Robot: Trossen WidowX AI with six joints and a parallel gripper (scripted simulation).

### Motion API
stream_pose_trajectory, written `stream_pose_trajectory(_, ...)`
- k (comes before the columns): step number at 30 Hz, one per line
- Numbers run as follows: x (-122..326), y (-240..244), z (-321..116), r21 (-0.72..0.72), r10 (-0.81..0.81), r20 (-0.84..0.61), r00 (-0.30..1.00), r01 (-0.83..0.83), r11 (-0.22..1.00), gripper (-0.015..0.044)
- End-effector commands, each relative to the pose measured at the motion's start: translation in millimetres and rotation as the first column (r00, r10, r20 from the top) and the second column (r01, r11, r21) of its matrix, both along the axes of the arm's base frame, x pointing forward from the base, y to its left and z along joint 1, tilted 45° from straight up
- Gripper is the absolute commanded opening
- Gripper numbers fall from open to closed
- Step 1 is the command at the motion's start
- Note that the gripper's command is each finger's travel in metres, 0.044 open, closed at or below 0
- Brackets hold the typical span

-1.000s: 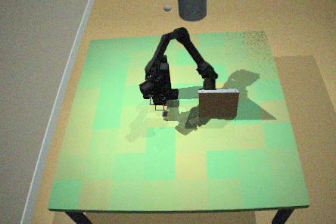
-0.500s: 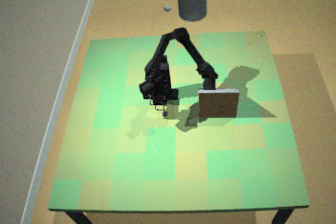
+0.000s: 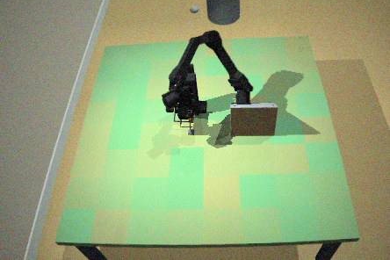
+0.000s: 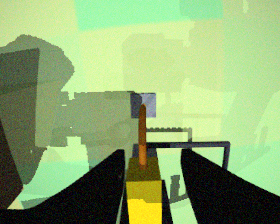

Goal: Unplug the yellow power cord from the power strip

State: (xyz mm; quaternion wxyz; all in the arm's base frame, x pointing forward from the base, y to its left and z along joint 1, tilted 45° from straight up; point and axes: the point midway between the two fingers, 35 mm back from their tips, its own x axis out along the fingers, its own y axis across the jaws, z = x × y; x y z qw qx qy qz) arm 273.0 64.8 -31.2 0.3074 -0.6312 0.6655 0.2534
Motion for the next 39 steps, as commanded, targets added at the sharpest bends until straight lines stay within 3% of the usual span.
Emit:
stream_pose_trajectory(1,-2,-7,5,-0.008,0.003,-0.009,1.000,-0.003,1.000,0.0160)
stream_pose_trajectory(20,-7,-29,25,-0.011,0.002,-0.010,1.000,-0.003,1.000,0.0160)
stream_pose_trajectory(39,-8,-38,17,-0.012,0.002,-0.010,1.000,-0.003,1.000,0.0160)
